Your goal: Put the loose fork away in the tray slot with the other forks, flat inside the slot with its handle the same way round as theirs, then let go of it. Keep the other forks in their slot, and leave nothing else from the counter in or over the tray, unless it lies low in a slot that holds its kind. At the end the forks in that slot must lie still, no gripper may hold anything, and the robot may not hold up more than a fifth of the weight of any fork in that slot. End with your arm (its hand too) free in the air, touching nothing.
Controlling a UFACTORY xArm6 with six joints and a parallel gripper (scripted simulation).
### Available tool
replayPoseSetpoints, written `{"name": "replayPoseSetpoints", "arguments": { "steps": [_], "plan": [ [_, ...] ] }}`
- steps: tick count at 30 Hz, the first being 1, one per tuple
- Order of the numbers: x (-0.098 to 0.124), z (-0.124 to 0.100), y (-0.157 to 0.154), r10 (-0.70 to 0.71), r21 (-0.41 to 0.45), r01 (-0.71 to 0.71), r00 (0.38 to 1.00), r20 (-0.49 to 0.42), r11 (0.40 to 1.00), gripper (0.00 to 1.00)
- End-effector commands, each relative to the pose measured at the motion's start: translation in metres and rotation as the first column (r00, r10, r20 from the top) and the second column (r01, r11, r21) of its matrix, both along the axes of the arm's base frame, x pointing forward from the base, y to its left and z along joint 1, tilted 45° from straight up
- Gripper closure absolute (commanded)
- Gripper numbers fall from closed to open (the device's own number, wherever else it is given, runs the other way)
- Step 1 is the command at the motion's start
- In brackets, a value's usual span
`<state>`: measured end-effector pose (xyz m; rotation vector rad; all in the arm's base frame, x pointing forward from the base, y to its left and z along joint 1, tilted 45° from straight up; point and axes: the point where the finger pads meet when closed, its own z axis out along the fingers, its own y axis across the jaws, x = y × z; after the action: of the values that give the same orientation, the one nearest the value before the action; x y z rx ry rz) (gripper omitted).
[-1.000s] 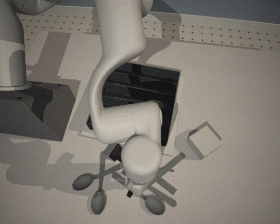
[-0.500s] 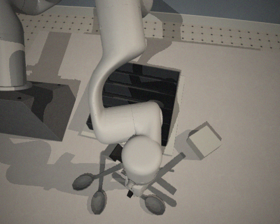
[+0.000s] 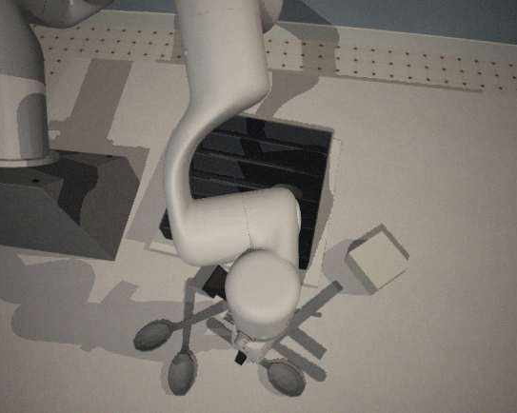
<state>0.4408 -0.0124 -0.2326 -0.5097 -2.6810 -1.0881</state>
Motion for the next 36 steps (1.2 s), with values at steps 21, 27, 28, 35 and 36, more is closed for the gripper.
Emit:
{"name": "replayPoseSetpoints", "arguments": {
  "steps": [21,27,28,35,36],
  "plan": [
    [0.001,-0.005,0.005,-0.002,-0.002,0.002,1.0,0.003,1.0,0.72],
    [0.001,-0.01,0.009,-0.002,-0.002,0.002,1.0,0.003,1.0,0.72],
    [0.001,-0.011,0.01,-0.002,-0.002,0.002,1.0,0.003,1.0,0.72],
    [0.001,-0.014,0.014,-0.002,-0.002,0.002,1.0,0.003,1.0,0.72],
    [0.0,-0.015,0.014,-0.002,-0.002,0.002,1.0,0.003,1.0,0.72]
  ]
}}
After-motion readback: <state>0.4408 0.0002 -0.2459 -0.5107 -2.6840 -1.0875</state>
